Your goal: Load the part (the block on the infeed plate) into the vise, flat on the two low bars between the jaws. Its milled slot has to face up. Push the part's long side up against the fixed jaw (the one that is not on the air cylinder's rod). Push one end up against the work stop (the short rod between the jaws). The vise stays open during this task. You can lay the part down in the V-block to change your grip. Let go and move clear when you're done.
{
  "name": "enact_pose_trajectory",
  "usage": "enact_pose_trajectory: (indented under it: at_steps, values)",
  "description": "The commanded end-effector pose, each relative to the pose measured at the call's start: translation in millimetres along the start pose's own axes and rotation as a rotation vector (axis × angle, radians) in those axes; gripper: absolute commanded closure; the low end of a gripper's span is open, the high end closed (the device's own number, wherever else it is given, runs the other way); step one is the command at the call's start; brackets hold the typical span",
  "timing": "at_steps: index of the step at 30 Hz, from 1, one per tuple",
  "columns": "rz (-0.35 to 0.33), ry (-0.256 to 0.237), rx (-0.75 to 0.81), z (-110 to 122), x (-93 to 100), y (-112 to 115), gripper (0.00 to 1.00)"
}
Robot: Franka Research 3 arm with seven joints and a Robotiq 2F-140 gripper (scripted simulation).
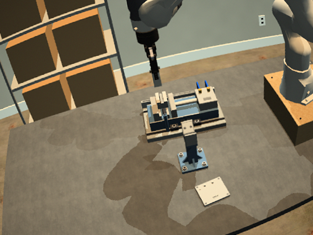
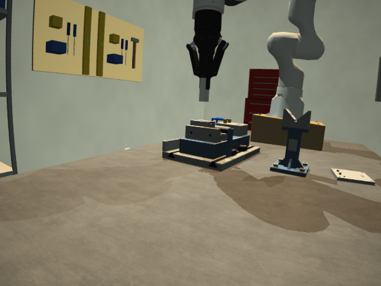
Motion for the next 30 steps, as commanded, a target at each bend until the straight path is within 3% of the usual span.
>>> enact_pose_trajectory:
  at_steps: [1, 8, 14, 30]
  values:
    - [0.000, -0.001, -0.005, 0, 1.3, 0, 1.00]
    - [0.000, -0.001, -0.005, -4, 1.3, 0, 1.00]
    - [0.000, -0.001, -0.004, -45, 1.4, -9, 1.00]
    - [0.000, -0.001, -0.004, -46, 1.4, -9, 1.00]
Point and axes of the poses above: the point where the finger pads meet when closed, its own x axis back along the fingers, its own z axis across the jaws, y = z × x, the point moved 5 cm from there along x, back along the fingers, and after that the axes turned 8 degrees about x, right-handed, at the moved point
